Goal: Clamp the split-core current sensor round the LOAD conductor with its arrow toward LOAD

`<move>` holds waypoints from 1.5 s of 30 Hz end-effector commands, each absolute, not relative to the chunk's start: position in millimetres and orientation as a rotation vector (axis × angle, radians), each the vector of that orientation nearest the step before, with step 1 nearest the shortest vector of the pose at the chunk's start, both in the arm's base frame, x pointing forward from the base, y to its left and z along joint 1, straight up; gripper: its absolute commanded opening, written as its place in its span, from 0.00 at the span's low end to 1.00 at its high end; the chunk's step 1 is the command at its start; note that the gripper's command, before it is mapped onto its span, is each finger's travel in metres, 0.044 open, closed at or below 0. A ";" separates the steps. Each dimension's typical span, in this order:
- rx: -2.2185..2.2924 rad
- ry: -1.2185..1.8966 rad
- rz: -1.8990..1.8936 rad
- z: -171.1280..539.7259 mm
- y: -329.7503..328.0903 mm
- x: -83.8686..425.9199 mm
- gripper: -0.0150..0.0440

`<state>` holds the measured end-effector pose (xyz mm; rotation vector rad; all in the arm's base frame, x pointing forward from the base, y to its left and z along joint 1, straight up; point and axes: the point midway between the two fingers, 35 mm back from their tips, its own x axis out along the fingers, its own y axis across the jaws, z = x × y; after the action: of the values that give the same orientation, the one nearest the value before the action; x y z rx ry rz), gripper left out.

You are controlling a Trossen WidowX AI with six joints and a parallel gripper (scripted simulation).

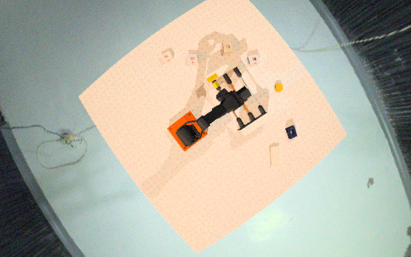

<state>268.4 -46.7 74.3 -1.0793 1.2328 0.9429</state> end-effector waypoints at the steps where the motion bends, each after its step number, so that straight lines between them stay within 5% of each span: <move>1: -1.079 1.233 0.943 74.6 -46.7 268.2 0.71; 30: -1.079 1.233 0.943 74.6 -46.7 268.2 0.71; 37: -1.079 1.233 0.943 74.6 -46.7 268.2 1.00; 45: -1.079 1.233 0.943 74.6 -46.7 268.2 1.00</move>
<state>268.4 -46.7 74.4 -1.0793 1.2328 0.9428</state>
